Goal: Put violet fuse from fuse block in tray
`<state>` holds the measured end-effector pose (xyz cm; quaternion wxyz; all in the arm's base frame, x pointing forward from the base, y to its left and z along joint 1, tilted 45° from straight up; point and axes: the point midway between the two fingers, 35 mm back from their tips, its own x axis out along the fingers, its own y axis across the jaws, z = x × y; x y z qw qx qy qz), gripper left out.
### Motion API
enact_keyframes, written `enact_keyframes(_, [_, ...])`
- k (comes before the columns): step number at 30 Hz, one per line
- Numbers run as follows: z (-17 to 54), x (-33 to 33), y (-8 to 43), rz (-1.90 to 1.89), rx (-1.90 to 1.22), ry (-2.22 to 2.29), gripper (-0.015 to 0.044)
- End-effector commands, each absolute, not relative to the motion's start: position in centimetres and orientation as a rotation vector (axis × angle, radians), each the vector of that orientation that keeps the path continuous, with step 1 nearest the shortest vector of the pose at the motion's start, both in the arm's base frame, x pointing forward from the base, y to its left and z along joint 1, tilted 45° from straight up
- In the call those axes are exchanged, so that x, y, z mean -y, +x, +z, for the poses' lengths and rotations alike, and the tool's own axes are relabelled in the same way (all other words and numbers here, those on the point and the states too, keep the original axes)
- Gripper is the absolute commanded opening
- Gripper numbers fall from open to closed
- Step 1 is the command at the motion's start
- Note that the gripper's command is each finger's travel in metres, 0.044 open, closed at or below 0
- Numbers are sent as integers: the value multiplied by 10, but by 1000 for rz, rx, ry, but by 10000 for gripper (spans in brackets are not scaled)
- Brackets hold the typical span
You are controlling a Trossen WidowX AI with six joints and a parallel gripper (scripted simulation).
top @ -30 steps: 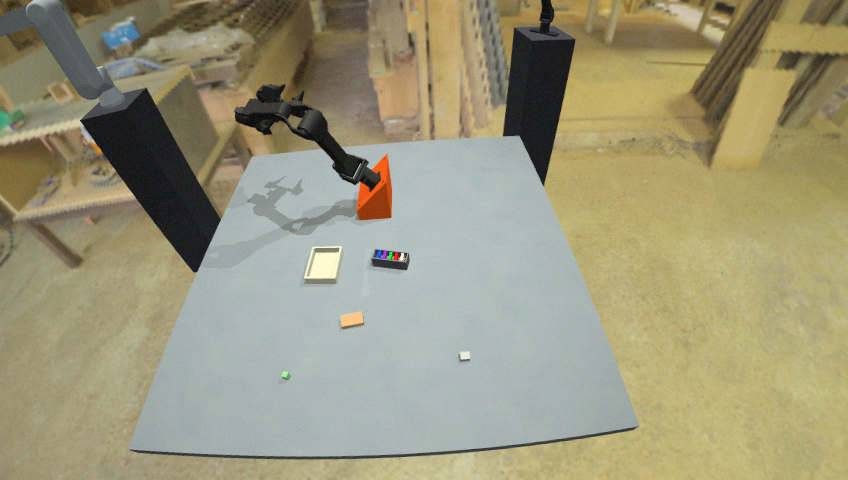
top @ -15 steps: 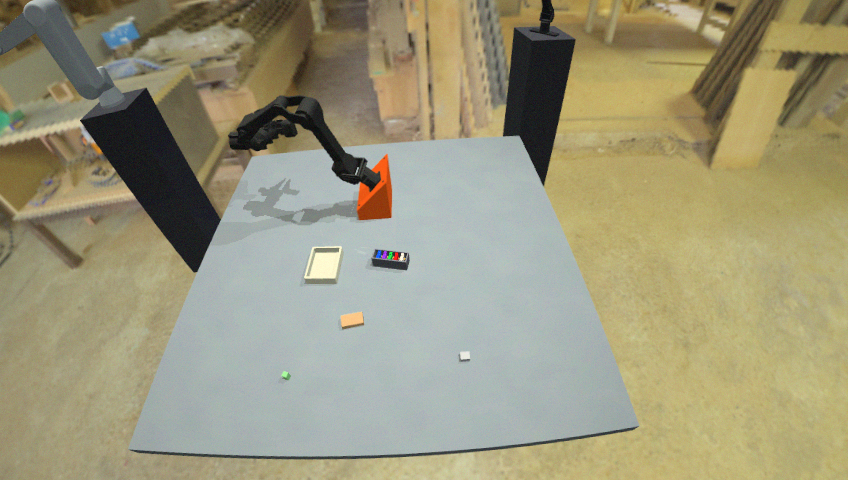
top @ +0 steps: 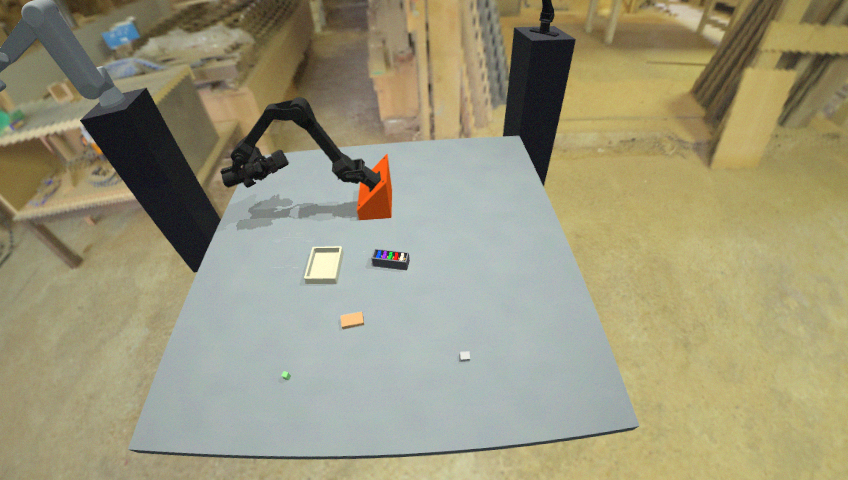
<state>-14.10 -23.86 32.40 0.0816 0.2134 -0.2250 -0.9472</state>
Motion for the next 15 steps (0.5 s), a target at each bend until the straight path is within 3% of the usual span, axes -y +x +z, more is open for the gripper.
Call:
enact_keyframes(1, [303, 276, -97, -2686, 448, 703, 70])
enact_keyframes(8, [264, 314, 2, -2389, 48, 714, 70])
enact_keyframes(15, [221, 312, 111, -2058, -302, 638, 70])
